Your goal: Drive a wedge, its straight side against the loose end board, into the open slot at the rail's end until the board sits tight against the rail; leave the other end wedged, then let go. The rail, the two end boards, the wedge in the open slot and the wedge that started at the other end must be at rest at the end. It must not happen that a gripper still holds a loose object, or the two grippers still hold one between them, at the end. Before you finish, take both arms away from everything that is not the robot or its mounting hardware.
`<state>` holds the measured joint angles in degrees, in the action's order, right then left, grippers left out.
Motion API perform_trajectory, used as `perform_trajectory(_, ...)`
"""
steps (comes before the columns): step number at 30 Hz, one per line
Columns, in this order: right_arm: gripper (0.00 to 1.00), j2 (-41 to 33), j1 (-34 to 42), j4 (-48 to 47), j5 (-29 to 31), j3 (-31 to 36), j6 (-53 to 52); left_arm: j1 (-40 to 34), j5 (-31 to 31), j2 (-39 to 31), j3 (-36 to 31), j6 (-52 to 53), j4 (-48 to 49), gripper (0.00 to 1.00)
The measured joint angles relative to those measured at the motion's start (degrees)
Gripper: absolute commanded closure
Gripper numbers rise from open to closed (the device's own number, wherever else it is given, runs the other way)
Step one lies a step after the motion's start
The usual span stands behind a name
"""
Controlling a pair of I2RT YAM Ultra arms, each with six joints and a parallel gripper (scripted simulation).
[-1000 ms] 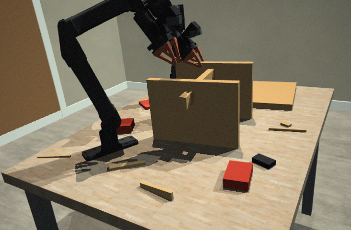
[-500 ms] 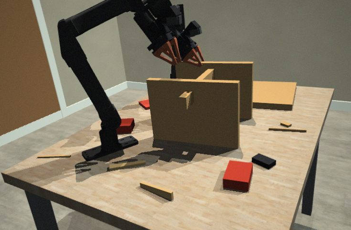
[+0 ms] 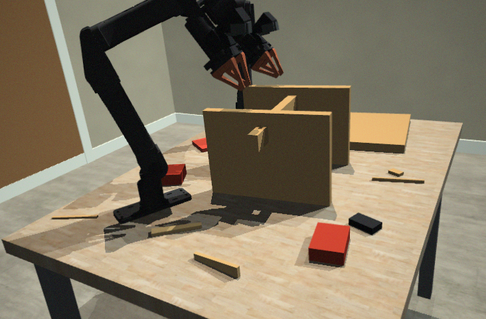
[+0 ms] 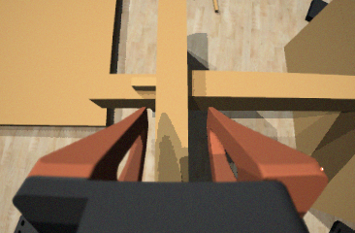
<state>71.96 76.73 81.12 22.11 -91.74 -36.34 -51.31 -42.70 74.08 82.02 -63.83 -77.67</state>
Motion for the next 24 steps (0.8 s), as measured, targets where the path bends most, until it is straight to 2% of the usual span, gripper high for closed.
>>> perform_trajectory(4, 0.6, 0.0, 0.0, 0.0, 0.0, 0.0, 0.0, 0.0, -0.02, 1.46, 5.01, 0.0, -3.32, 0.6)
perform_trajectory(9, 0.6, 0.0, 0.0, 0.0, 0.0, 0.0, 0.0, 0.0, -0.02, 2.69, 7.8, 0.0, -5.38, 0.6)
perform_trajectory(24, 0.6, -0.17, -1.07, -0.81, -0.28, 1.05, 0.44, 0.72, 0.66, 2.08, 6.78, 0.63, -5.33, 0.6)
